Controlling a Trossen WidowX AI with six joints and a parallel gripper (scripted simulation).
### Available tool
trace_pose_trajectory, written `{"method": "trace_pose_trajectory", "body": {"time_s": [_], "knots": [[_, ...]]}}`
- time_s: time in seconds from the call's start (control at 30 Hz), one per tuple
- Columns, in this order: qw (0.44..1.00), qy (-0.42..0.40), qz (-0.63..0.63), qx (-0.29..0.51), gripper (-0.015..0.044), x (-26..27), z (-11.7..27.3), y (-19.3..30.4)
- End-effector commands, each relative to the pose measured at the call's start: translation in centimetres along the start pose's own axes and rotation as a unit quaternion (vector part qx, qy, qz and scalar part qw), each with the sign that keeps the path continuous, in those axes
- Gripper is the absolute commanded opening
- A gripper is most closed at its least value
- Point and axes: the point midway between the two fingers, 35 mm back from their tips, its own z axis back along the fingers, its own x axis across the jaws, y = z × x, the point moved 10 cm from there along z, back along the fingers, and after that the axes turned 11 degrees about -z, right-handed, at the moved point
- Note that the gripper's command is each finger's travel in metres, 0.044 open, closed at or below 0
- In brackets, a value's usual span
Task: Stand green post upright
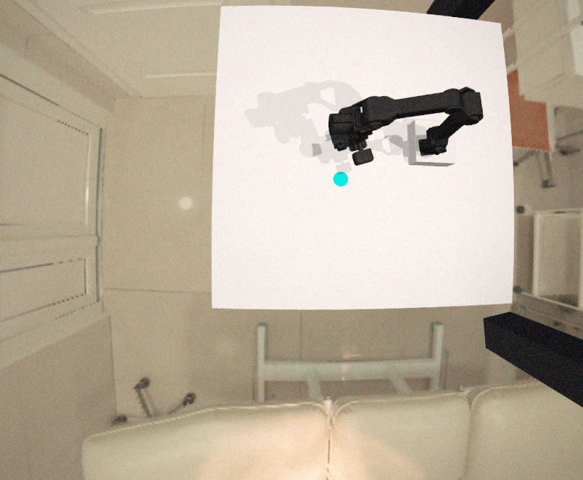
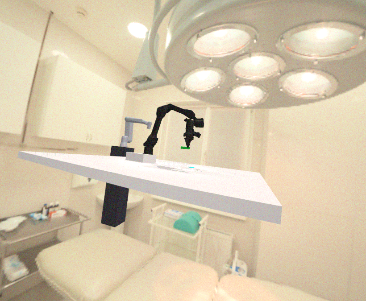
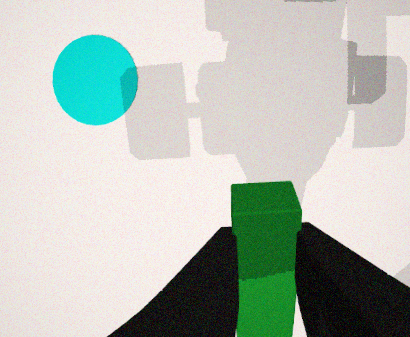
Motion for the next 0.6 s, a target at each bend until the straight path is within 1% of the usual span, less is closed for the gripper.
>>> {"method": "trace_pose_trajectory", "body": {"time_s": [0.0, 0.27, 0.57], "knots": [[0.999, -0.003, 0.05, 0.005, 0.0022, 1.2, -0.2, -0.4], [0.987, -0.004, 0.16, 0.006, 0.0022, 3.6, -0.1, -1.0], [0.96, -0.006, 0.279, 0.007, 0.0022, 6.3, 0.0, -1.4]]}}
